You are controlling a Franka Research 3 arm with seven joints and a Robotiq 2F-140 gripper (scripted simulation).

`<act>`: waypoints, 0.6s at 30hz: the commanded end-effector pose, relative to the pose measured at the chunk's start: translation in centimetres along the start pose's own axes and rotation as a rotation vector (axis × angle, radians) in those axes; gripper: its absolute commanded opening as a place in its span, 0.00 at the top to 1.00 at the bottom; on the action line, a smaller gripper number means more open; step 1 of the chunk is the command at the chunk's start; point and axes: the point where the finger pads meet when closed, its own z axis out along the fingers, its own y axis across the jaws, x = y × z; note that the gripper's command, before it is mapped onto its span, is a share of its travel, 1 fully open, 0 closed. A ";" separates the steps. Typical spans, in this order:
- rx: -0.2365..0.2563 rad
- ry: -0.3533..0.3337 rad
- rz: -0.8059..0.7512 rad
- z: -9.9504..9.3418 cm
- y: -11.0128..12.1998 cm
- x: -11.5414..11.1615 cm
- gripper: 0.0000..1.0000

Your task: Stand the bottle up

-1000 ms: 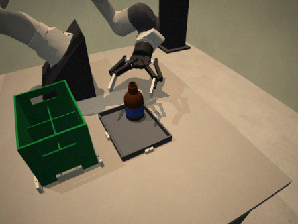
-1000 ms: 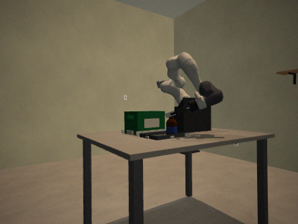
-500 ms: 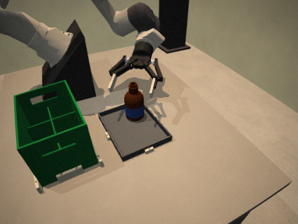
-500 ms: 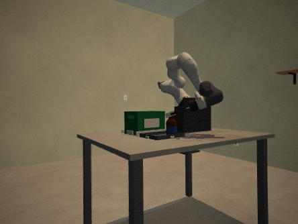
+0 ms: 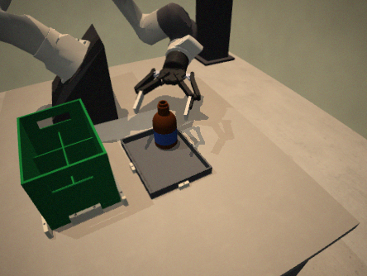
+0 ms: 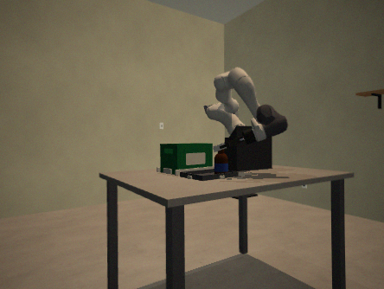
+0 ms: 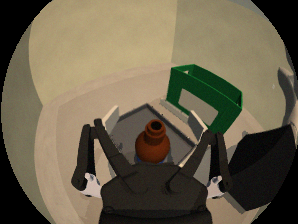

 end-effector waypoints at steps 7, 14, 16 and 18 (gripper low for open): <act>0.002 0.002 0.007 -0.1 -0.2 0.3 0.00; 0.002 0.002 0.007 -0.2 -0.1 0.7 0.00; 0.002 0.002 0.007 -0.3 -0.1 0.9 0.00; 0.002 0.002 0.007 -0.3 -0.1 1.1 0.00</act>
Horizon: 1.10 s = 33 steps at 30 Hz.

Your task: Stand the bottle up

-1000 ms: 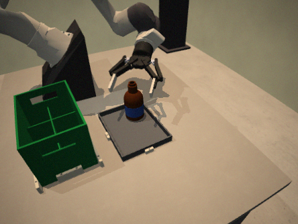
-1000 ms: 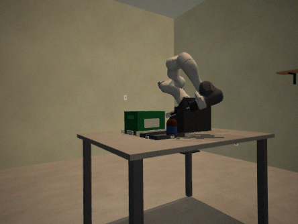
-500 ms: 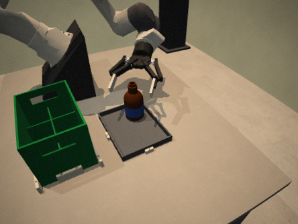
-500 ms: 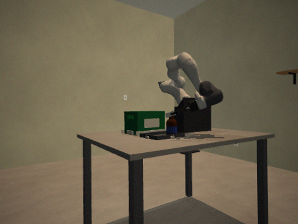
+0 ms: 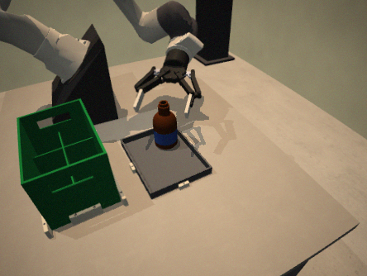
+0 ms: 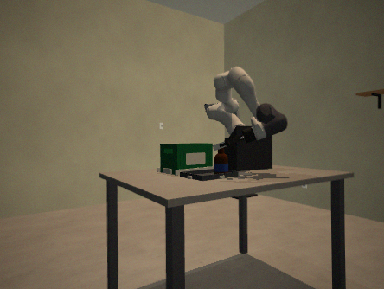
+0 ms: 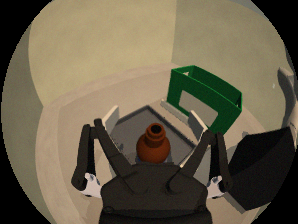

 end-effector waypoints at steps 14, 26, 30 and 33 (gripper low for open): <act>0.000 0.002 -0.003 -0.9 0.0 2.5 0.00; 0.000 0.002 -0.003 -1.8 0.0 4.8 0.00; 0.000 0.002 -0.003 -2.1 0.0 5.7 0.00; 0.000 0.002 -0.003 -2.4 0.0 6.3 0.00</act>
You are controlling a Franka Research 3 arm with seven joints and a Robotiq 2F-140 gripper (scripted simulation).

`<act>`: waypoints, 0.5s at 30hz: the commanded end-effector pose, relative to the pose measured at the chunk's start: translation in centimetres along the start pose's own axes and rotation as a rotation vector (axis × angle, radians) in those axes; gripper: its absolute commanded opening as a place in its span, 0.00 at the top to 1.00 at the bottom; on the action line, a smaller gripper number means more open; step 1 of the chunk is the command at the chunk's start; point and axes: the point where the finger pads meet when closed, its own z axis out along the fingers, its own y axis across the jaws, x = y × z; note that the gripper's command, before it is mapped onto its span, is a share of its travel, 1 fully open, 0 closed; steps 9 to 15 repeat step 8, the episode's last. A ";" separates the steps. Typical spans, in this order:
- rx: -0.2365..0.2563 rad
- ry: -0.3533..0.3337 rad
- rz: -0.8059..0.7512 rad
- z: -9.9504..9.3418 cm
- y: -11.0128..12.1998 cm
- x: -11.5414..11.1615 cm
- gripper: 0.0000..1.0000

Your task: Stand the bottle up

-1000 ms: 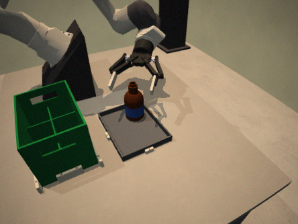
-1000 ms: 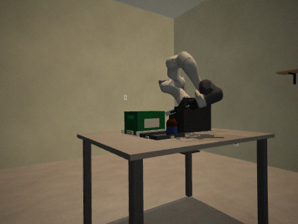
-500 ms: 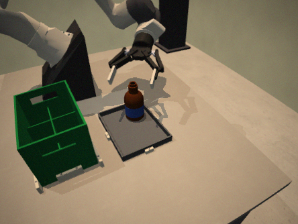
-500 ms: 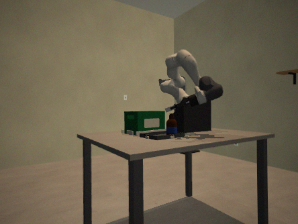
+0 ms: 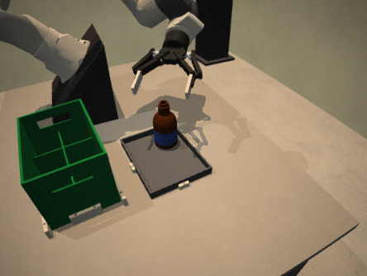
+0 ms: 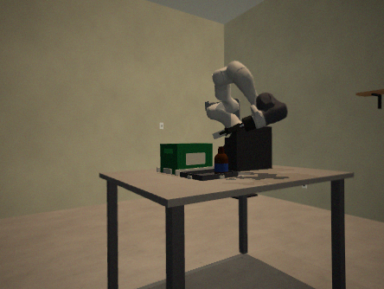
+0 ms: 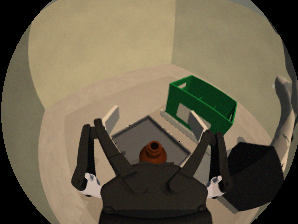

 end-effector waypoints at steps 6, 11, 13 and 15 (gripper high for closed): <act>-0.004 0.003 -0.018 -0.5 0.2 1.3 0.00; -0.004 0.003 -0.018 -0.5 0.2 1.3 0.00; -0.004 0.003 -0.018 -0.5 0.2 1.3 0.00; -0.004 0.003 -0.018 -0.5 0.2 1.3 0.00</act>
